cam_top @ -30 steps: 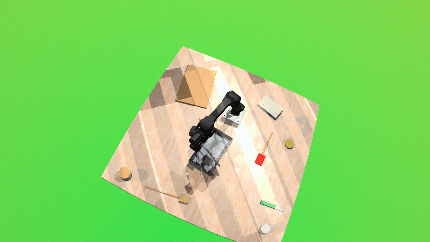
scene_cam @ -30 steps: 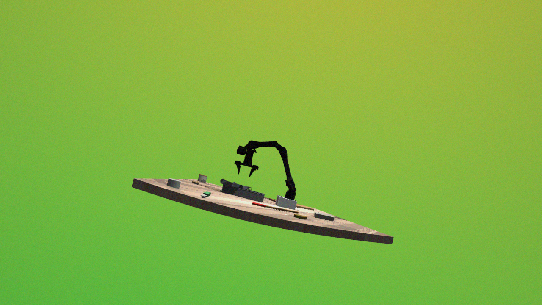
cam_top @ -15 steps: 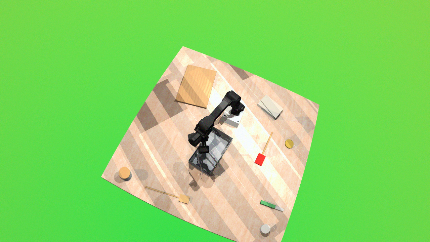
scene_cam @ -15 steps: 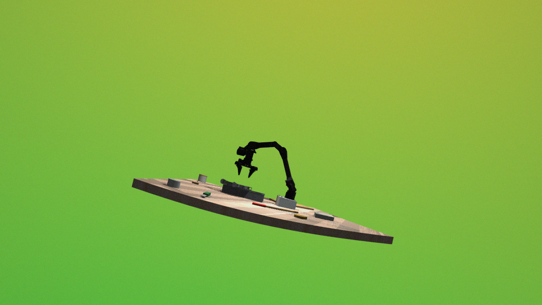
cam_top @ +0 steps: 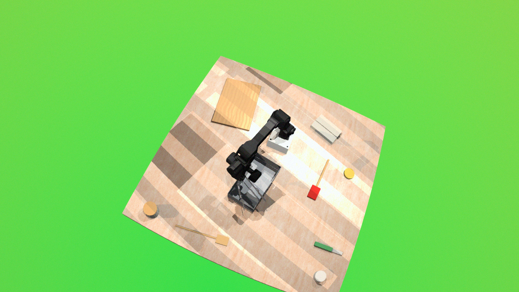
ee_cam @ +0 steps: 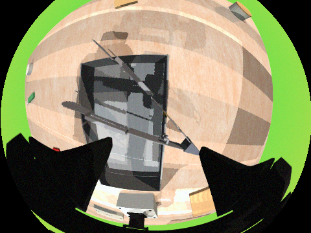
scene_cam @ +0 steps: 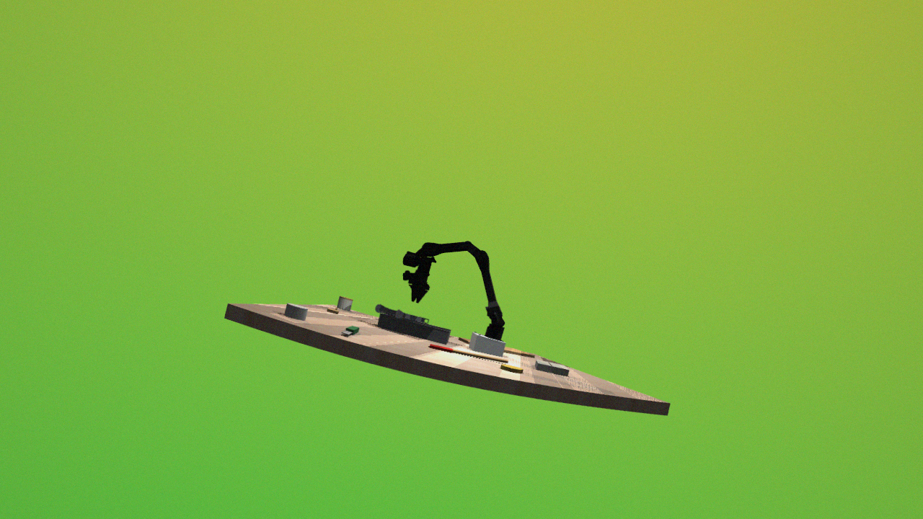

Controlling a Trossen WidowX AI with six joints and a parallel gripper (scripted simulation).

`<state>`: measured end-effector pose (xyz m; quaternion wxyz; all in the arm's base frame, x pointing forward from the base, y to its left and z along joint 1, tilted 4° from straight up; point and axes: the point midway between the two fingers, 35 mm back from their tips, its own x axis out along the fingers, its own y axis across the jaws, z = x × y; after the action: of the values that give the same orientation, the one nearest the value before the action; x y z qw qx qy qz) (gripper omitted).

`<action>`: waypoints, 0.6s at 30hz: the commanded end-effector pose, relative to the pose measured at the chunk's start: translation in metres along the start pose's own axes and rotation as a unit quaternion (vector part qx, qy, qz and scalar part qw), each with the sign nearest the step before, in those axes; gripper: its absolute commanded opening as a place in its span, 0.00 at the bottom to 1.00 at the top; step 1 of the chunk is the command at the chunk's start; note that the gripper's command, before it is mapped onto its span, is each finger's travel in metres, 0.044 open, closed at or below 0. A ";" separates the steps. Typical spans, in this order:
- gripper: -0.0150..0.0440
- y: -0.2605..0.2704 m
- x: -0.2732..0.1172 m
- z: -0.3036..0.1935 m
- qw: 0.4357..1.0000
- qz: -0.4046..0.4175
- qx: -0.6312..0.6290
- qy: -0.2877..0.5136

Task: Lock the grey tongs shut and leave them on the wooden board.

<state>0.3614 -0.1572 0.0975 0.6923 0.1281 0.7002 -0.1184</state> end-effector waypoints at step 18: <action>1.00 -0.004 0.012 -0.004 0.854 0.001 -0.520 0.005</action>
<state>0.3581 -0.1591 0.0881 0.6728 -0.2011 0.6784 0.2161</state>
